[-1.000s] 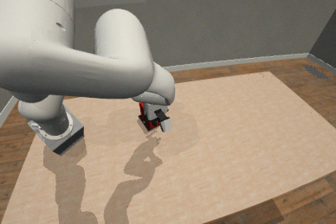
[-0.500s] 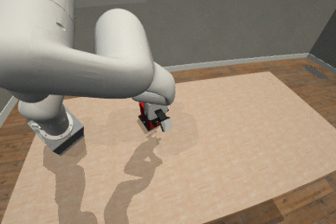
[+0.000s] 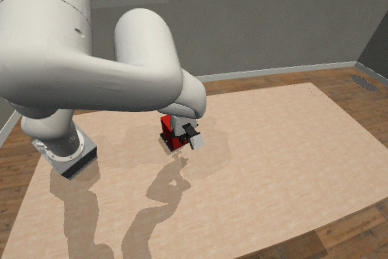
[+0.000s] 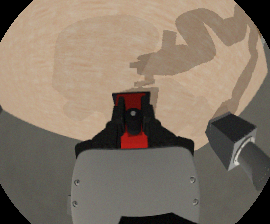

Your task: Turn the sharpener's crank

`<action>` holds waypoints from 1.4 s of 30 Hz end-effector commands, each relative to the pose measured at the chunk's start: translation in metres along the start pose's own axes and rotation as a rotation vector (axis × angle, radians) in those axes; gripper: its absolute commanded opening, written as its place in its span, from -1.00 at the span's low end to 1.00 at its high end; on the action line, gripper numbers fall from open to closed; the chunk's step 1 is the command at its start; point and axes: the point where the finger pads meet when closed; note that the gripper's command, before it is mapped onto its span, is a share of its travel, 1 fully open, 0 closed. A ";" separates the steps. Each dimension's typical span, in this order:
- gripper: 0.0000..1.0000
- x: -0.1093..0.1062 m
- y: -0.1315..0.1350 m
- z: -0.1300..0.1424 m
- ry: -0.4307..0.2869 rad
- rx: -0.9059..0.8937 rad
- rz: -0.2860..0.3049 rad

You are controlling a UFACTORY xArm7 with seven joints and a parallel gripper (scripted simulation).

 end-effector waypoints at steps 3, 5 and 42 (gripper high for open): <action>-1.00 -0.001 -0.007 -0.002 0.001 -0.001 -0.003; -1.00 -0.001 -0.007 -0.002 0.001 -0.001 -0.003; 0.09 -0.001 -0.007 -0.002 0.001 -0.001 -0.003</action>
Point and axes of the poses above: the point where the finger pads meet when closed, its own x axis out along the fingers, its own y axis across the jaws, z = x × y, and after that the axes turned 13 degrees about -x, right-handed
